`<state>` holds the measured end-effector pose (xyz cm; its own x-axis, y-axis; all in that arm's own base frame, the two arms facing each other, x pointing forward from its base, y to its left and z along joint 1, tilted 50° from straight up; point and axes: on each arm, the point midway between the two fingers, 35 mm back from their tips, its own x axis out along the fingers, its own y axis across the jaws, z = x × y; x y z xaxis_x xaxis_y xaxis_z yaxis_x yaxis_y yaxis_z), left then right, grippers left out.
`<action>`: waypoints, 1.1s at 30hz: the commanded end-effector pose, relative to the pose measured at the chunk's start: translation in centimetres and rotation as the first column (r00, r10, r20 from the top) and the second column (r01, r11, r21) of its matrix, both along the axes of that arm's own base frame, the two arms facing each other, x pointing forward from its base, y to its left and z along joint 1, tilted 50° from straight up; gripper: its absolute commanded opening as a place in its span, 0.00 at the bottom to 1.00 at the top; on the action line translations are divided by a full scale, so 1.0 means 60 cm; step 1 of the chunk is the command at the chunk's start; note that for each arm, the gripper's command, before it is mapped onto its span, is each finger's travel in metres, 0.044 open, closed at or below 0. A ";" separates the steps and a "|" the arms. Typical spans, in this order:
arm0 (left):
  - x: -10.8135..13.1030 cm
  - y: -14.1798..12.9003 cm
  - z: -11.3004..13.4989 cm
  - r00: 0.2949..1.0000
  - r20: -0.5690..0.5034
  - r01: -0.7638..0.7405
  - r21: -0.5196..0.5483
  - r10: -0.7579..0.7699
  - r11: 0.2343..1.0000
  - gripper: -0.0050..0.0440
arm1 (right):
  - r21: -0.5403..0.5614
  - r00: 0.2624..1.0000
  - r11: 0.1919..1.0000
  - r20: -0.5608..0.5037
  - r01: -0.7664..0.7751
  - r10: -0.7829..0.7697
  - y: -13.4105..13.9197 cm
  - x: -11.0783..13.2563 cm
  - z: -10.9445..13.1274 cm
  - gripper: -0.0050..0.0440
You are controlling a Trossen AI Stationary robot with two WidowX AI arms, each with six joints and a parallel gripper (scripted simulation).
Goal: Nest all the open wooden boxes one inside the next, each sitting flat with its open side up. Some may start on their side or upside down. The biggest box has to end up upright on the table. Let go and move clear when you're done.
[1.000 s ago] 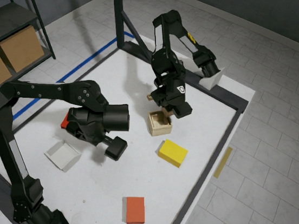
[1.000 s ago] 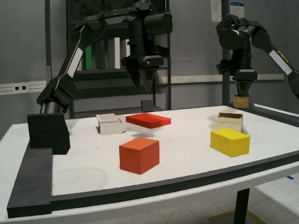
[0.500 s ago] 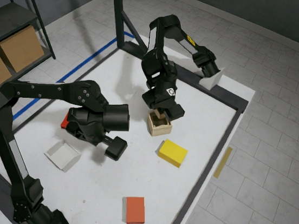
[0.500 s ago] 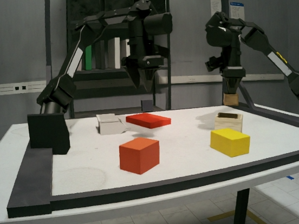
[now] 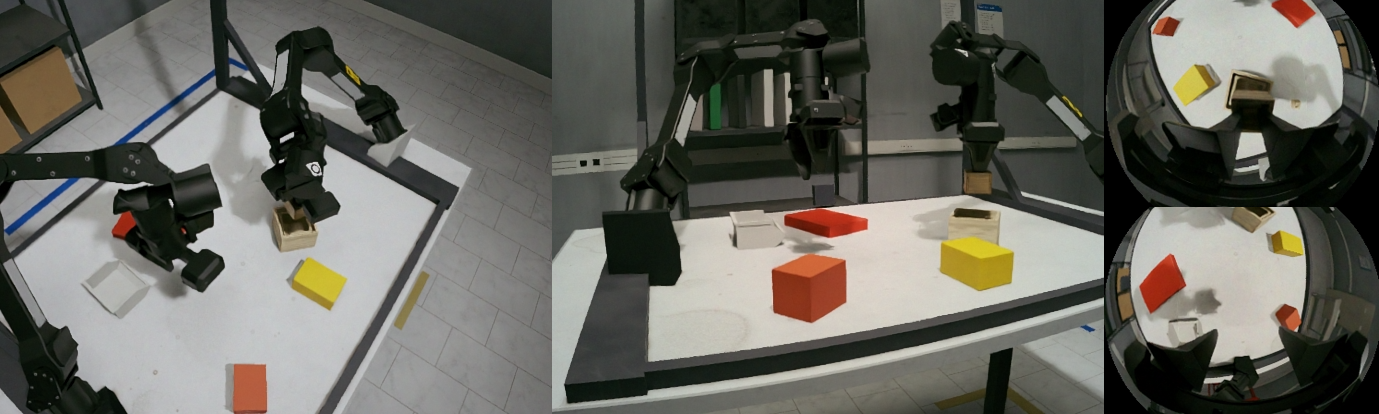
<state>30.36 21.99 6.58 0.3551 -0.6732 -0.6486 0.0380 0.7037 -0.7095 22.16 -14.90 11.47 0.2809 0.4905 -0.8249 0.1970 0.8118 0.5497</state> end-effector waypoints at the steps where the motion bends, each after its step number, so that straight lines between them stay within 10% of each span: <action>1: 0.003 0.007 0.008 1.000 0.013 -0.005 0.015 0.005 1.000 0.44 | -0.146 0.994 0.987 -0.080 0.067 -0.079 0.010 0.005 0.000 0.92; 21: 0.003 0.007 0.008 1.000 0.013 -0.005 0.015 0.005 1.000 0.44 | -0.479 0.817 0.681 0.158 0.554 -0.554 0.013 0.055 0.056 0.92; 33: 0.003 0.007 0.008 1.000 0.013 -0.005 0.015 0.005 1.000 0.44 | -0.152 0.342 0.310 0.523 0.939 -0.781 0.036 0.081 0.160 0.92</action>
<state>30.36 21.99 6.58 0.3551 -0.6732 -0.6486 0.0380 0.7037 -0.7095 26.93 -13.36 19.34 0.5523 -0.4202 -0.7200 0.8070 0.4858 0.3356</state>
